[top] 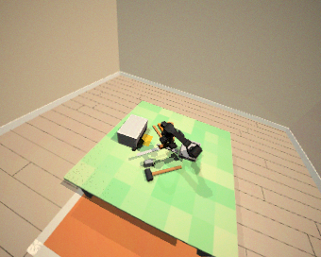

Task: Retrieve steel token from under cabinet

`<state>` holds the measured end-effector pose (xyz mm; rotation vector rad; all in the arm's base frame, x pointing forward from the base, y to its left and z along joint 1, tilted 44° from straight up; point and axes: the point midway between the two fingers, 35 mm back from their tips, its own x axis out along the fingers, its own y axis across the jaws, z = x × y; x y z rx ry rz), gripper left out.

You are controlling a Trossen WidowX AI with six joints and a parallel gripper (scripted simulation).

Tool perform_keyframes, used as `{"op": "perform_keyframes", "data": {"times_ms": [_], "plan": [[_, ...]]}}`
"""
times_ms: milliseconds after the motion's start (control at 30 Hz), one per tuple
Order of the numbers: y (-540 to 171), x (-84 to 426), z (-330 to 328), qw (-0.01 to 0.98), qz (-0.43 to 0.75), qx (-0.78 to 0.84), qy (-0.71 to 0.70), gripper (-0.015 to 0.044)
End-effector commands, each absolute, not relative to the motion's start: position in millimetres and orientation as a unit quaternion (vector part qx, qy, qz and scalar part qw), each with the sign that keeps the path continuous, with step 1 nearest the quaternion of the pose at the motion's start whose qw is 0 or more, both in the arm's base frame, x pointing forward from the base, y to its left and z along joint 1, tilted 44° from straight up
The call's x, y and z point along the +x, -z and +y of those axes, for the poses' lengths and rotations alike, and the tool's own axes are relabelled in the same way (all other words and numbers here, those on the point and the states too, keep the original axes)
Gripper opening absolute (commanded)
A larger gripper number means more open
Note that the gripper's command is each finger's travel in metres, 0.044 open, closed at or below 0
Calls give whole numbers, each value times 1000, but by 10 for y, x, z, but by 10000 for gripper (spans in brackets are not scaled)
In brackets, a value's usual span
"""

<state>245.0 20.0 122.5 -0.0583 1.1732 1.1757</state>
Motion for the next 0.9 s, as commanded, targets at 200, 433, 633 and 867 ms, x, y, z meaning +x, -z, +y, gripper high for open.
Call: {"op": "perform_keyframes", "data": {"times_ms": [200, 433, 633, 867], "plan": [[-1234, 2455, 191, 676, 497, -50, -542, 0], [-1234, 2455, 191, 674, 482, -68, -555, 0], [-1234, 2454, 191, 672, 469, -84, -566, 0], [-1234, 2454, 191, 670, 453, -103, -579, 0]]}}
